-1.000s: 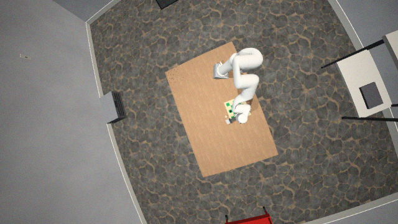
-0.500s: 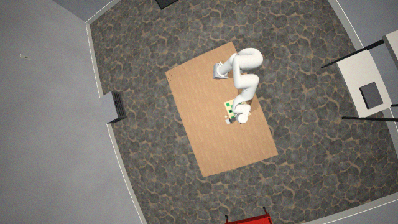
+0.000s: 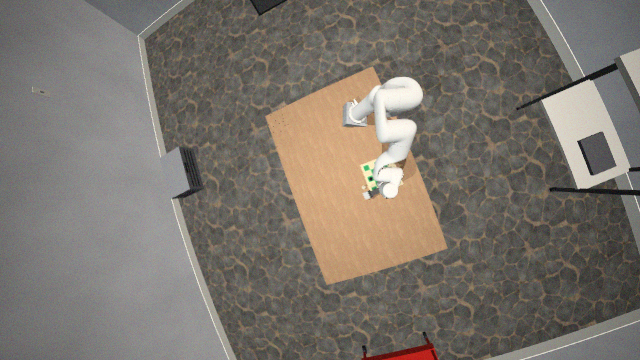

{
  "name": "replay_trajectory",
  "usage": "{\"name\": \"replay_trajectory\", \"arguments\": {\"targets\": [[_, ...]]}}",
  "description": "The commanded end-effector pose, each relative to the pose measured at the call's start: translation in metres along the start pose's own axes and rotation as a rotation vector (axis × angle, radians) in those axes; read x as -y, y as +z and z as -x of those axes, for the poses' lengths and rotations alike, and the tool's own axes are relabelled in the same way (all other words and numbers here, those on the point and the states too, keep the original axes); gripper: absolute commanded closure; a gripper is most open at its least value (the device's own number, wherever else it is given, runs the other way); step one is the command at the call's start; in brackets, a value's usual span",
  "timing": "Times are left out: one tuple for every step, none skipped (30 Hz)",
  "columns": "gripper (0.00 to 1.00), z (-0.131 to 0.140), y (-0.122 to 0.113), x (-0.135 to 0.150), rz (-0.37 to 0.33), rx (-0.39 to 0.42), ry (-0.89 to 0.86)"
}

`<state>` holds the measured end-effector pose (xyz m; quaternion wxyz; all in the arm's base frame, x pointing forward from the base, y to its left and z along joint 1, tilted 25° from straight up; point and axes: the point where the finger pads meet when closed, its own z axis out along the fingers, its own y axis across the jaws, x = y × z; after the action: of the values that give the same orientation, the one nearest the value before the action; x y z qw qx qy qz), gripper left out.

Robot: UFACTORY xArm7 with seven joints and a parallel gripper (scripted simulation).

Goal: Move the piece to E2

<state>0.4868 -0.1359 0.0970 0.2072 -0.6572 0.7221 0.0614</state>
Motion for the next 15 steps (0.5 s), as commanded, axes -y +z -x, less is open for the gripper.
{"name": "replay_trajectory", "arguments": {"targets": [[0.66,-0.0010,-0.0014,0.0013,-0.003,-0.002,0.000],[0.66,-0.0010,-0.0014,0.0013,-0.003,-0.002,0.000],[0.66,-0.0010,-0.0014,0.0014,-0.003,-0.002,0.000],[0.66,-0.0011,-0.0014,0.0015,-0.003,-0.002,0.000],[0.66,-0.0012,-0.0014,0.0017,-0.003,-0.002,0.000],[0.66,-0.0013,-0.0014,0.0018,-0.003,-0.002,0.000],[0.66,-0.0014,-0.0014,0.0020,-0.003,-0.002,0.000],[0.66,-0.0016,-0.0014,0.0021,-0.003,-0.002,0.000],[0.66,-0.0017,-0.0014,0.0023,-0.003,-0.002,0.000],[0.66,-0.0017,-0.0014,0.0024,-0.003,-0.002,0.000],[0.66,-0.0018,-0.0014,0.0025,-0.003,-0.002,0.000],[0.66,-0.0018,-0.0014,0.0025,-0.003,-0.002,0.000],[0.66,-0.0019,-0.0014,0.0026,-0.003,-0.002,0.000],[0.66,-0.0019,-0.0014,0.0026,-0.003,-0.002,0.000],[0.66,-0.0019,-0.0014,0.0026,-0.003,-0.002,0.000]]}}
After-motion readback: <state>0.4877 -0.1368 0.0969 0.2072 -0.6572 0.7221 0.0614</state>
